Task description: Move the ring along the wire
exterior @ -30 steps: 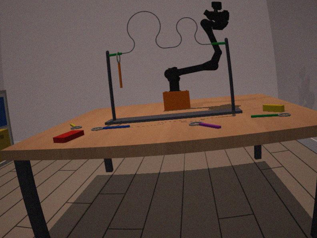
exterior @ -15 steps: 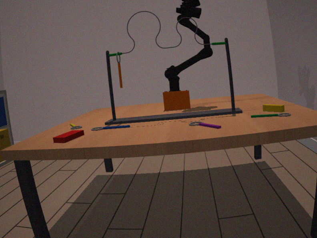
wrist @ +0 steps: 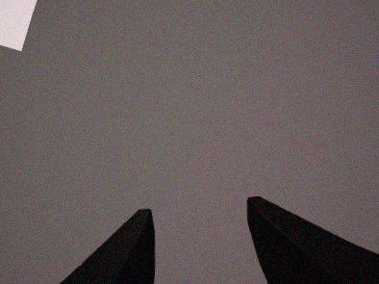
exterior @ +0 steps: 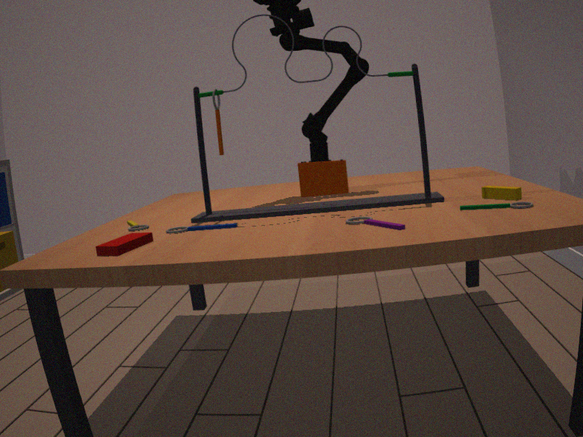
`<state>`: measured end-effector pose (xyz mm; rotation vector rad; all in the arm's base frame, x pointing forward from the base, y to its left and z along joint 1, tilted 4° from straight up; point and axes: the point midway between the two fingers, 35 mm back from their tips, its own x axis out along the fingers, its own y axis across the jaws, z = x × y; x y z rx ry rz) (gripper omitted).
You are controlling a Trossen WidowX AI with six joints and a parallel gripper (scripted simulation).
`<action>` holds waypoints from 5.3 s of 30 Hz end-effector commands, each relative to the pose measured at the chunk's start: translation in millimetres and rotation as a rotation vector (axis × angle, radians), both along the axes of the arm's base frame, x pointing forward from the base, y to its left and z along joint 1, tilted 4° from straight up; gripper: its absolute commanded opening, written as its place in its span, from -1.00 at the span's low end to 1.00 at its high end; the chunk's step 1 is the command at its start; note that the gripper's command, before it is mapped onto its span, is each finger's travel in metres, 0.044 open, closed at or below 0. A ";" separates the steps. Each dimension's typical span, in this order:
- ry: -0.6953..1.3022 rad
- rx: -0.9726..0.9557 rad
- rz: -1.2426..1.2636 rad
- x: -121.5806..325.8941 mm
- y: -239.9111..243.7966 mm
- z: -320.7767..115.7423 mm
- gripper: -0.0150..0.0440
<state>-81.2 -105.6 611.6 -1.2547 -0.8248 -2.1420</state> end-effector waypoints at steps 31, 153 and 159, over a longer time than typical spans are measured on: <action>0.634 1.087 1.085 200.1 -299.4 -393.9 0.05; 0.700 1.441 1.940 390.0 -188.5 -552.1 -0.80; 0.700 1.441 1.940 390.0 -188.5 -552.1 -1.00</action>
